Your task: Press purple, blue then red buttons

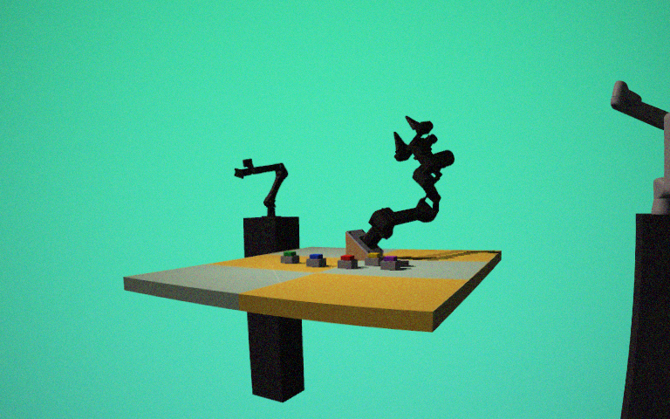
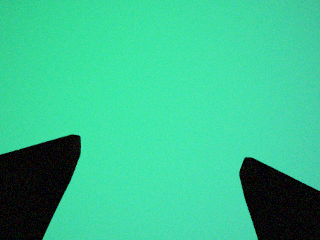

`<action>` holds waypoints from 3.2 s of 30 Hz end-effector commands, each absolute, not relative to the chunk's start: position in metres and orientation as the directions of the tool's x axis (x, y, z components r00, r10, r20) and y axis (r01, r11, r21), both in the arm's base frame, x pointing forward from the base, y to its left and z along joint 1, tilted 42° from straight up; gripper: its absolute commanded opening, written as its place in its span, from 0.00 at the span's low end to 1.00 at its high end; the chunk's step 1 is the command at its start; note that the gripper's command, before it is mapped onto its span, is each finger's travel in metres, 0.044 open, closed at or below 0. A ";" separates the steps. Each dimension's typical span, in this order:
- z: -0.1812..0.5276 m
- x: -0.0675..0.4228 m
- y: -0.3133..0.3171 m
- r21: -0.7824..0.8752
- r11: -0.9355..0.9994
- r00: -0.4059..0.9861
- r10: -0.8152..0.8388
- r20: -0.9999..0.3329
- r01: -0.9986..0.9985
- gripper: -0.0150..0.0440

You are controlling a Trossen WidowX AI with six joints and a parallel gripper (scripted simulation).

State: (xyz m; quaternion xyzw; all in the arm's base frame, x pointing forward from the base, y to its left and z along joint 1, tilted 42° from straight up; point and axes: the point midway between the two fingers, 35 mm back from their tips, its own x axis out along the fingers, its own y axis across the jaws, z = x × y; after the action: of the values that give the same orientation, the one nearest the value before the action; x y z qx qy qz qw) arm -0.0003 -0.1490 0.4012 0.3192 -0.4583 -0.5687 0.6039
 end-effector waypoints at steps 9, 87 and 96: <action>0.428 0.135 -0.143 0.410 0.494 0.399 -0.867 0.299 0.766 0.93; 0.161 0.235 0.110 0.667 0.743 0.023 0.669 -0.743 -0.056 0.29; 0.158 0.235 0.113 0.667 0.743 0.023 0.669 -0.743 -0.056 0.29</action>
State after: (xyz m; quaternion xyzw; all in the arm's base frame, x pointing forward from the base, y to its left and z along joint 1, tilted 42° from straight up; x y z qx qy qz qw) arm 0.2351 0.1101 0.1602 0.2341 0.6452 0.2682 0.6760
